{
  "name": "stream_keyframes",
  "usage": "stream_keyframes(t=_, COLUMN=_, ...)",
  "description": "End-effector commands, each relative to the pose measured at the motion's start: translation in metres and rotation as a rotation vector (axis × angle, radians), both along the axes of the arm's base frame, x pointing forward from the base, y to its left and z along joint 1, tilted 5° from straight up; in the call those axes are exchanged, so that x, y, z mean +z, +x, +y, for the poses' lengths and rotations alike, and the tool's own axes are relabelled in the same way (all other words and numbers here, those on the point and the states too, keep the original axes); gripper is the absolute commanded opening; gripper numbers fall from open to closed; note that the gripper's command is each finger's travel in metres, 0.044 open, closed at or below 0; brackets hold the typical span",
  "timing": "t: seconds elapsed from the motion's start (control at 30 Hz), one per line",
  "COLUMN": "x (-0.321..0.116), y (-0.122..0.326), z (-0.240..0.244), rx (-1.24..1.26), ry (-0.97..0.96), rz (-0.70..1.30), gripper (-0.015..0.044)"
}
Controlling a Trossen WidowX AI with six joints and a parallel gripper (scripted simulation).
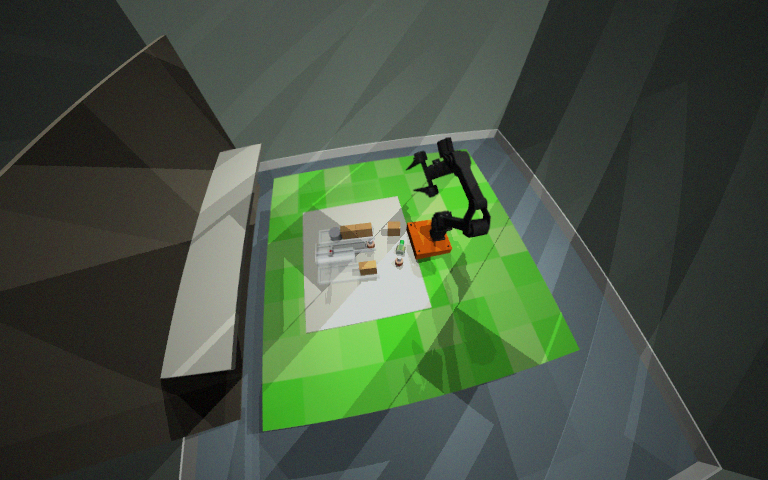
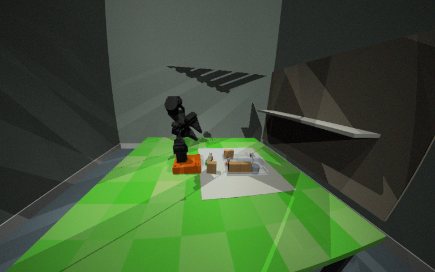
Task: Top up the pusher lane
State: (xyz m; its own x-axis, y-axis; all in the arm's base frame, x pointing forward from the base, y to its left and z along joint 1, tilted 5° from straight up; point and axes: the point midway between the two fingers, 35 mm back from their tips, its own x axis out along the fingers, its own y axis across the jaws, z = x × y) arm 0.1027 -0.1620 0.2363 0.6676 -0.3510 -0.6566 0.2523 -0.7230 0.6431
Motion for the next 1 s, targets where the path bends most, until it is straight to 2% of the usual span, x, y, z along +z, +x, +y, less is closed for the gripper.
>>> stream_keyframes(t=0.0, x=-0.016, y=0.025, z=0.007, rx=0.114, ry=0.1, rz=0.054, gripper=0.044)
stream_keyframes(t=0.43, x=-0.069, y=0.098, z=0.07, rx=0.5, ry=0.268, rz=0.345, gripper=0.044)
stream_keyframes(t=0.7, x=-0.101, y=0.124, z=0.13, rx=0.716, ry=0.252, rz=0.569, gripper=0.044)
stream_keyframes(t=0.97, x=-0.132, y=0.128, z=0.197, rx=0.877, ry=0.156, rz=0.793, gripper=0.044)
